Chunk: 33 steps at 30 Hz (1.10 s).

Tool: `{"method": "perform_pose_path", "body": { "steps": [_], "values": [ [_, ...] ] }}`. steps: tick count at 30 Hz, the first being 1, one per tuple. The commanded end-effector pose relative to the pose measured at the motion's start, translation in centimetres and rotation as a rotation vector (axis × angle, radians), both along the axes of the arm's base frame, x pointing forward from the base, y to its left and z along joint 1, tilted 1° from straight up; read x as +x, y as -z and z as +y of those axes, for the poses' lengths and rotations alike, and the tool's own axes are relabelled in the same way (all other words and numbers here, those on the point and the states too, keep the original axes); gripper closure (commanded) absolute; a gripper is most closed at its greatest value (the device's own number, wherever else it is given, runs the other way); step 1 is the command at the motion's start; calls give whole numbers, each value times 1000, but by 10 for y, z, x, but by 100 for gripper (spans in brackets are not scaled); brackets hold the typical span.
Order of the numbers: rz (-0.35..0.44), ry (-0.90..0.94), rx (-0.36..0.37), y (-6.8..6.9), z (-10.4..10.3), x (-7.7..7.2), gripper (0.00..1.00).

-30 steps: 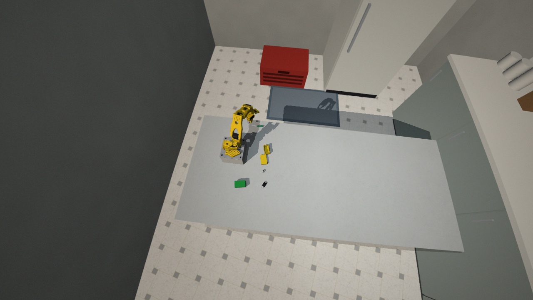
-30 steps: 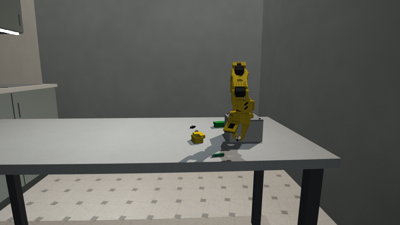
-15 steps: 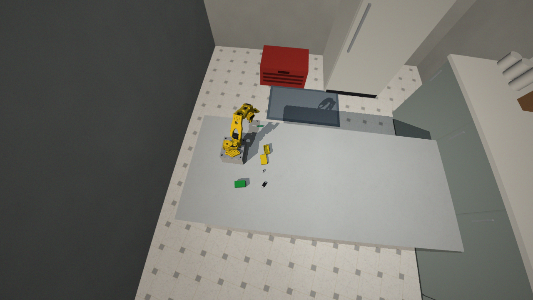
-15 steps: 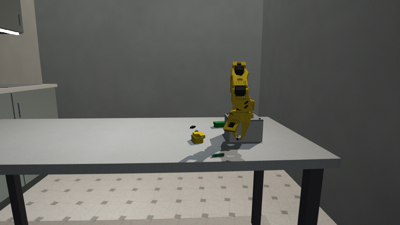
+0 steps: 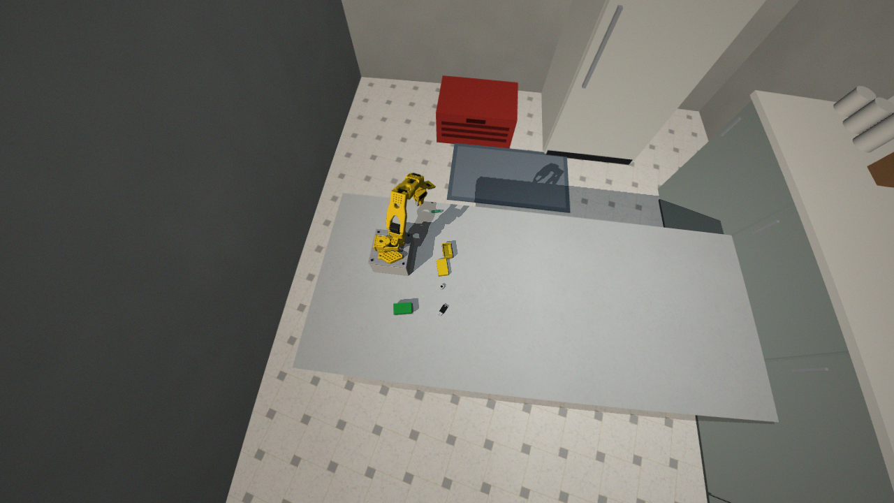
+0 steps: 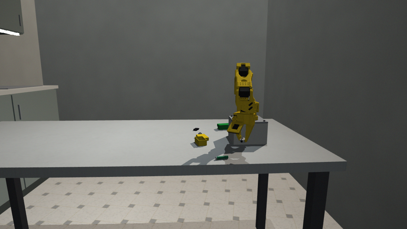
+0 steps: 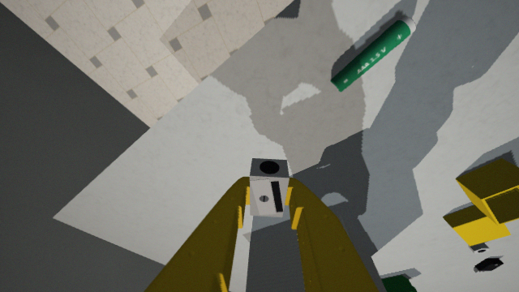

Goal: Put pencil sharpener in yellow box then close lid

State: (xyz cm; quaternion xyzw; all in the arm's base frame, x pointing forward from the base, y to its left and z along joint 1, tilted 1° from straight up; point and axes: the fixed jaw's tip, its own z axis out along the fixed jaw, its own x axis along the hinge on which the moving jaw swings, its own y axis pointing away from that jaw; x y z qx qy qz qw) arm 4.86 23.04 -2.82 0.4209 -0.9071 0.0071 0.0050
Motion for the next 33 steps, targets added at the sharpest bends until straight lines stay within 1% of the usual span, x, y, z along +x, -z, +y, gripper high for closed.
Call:
{"method": "perform_pose_path", "body": {
  "steps": [1, 8, 29, 33],
  "values": [
    [-4, -1, 21, -6, 5, 1, 94],
    [-4, -1, 20, -8, 9, 1, 94],
    [-4, -1, 20, -8, 9, 1, 94],
    [-4, -1, 20, -6, 8, 1, 94]
  ]
}}
